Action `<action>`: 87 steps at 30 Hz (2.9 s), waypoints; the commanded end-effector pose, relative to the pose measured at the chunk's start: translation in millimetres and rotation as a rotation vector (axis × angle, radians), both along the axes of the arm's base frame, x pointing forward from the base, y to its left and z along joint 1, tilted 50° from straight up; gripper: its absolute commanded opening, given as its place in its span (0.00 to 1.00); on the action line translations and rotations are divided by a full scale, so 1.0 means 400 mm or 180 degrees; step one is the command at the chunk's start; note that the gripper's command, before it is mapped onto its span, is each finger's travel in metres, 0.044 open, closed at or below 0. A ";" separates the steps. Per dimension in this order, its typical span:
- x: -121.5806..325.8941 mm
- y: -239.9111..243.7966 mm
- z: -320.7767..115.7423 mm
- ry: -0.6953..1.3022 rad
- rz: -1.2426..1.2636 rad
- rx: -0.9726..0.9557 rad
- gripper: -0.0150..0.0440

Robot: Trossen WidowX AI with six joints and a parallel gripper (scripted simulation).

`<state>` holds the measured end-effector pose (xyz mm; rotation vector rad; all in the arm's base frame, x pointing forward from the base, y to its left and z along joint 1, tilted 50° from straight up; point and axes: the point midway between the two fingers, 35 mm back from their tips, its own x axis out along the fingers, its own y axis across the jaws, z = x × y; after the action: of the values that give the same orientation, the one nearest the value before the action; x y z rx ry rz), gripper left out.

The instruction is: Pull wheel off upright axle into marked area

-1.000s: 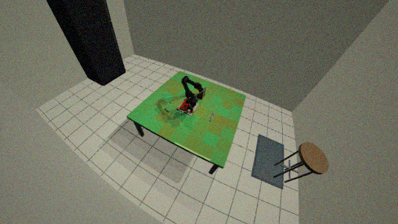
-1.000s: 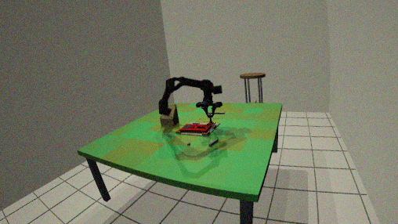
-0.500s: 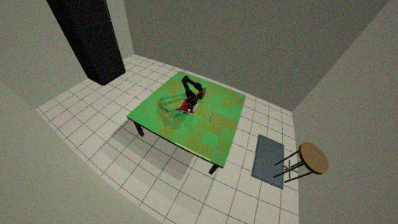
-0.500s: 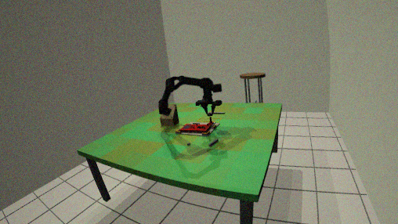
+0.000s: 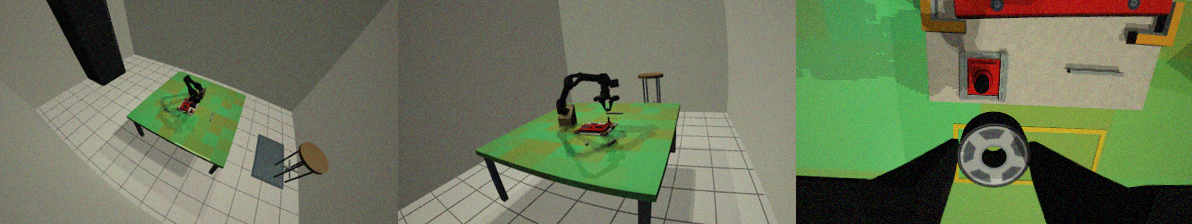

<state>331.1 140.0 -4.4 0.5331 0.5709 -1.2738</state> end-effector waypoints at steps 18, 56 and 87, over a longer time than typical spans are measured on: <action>-0.141 0.098 -0.145 0.0034 -0.0021 -0.0022 0.25; -0.087 -0.089 -0.309 0.0001 -0.0042 -0.0005 0.48; -0.335 0.009 -0.083 0.0048 -0.0021 -0.0028 1.00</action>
<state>207.2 149.7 -44.3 0.5154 0.5819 -1.2707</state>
